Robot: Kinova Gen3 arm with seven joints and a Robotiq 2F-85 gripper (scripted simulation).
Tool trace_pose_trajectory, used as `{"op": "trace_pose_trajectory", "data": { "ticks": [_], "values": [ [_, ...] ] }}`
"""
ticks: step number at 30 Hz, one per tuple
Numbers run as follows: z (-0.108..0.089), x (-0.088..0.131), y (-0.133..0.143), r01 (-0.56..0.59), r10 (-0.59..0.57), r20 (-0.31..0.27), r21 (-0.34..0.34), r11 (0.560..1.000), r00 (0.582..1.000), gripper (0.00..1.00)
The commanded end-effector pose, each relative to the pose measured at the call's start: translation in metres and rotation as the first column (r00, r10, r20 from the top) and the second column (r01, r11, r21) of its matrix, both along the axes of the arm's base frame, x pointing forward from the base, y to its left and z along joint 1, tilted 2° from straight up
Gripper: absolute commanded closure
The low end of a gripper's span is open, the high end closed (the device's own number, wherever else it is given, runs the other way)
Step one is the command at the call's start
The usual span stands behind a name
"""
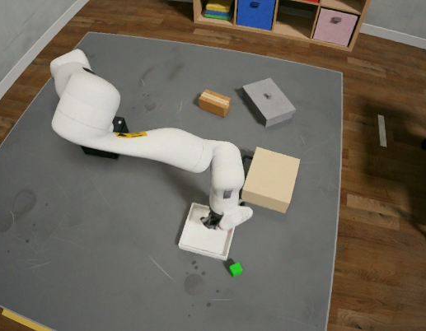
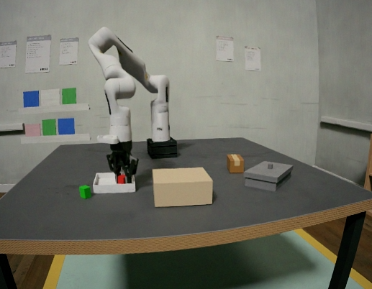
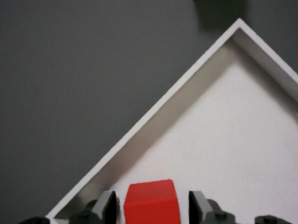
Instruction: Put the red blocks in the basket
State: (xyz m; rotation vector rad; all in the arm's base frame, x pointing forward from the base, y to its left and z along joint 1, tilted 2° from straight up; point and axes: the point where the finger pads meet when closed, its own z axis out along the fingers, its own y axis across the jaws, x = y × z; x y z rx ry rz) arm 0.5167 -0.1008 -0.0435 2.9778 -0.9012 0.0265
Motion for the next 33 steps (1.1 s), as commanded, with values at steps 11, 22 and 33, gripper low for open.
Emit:
{"op": "trace_pose_trajectory", "data": {
  "ticks": [11,22,33],
  "values": [
    [0.001,0.001,0.000,0.000,0.000,0.002,-0.001,1.000,1.000,0.49],
    [0.009,0.001,0.000,0.000,0.000,0.002,-0.001,1.000,1.000,0.49],
    [0.038,0.000,0.001,0.000,0.000,0.002,-0.001,1.000,1.000,0.49]
  ]
}}
